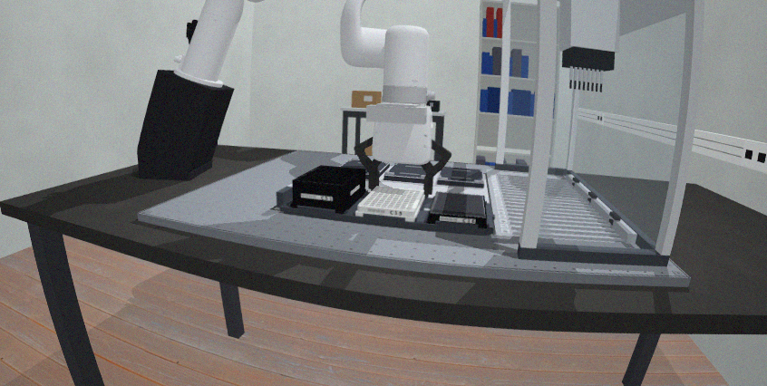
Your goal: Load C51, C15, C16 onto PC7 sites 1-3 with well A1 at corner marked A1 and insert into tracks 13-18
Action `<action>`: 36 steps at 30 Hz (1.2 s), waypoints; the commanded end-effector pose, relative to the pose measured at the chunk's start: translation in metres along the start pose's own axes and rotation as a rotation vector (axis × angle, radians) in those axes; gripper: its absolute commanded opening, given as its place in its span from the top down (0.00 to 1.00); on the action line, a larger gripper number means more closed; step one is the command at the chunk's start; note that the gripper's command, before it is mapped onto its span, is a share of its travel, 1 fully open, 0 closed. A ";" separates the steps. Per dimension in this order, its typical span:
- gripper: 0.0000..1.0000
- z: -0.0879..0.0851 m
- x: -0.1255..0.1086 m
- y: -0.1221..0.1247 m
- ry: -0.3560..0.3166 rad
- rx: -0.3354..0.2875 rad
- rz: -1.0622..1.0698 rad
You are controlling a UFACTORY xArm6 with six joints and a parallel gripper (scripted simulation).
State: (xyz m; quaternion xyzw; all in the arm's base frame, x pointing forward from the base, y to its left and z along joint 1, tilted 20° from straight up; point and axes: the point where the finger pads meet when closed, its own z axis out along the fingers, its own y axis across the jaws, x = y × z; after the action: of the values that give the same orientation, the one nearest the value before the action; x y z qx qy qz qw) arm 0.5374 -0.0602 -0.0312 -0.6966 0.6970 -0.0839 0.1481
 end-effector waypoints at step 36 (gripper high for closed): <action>0.00 -0.001 -0.002 -0.002 0.001 0.004 0.000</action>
State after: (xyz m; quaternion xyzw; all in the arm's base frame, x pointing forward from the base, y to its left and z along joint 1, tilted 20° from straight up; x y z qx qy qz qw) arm 0.5373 -0.0607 -0.0313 -0.6964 0.6972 -0.0841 0.1480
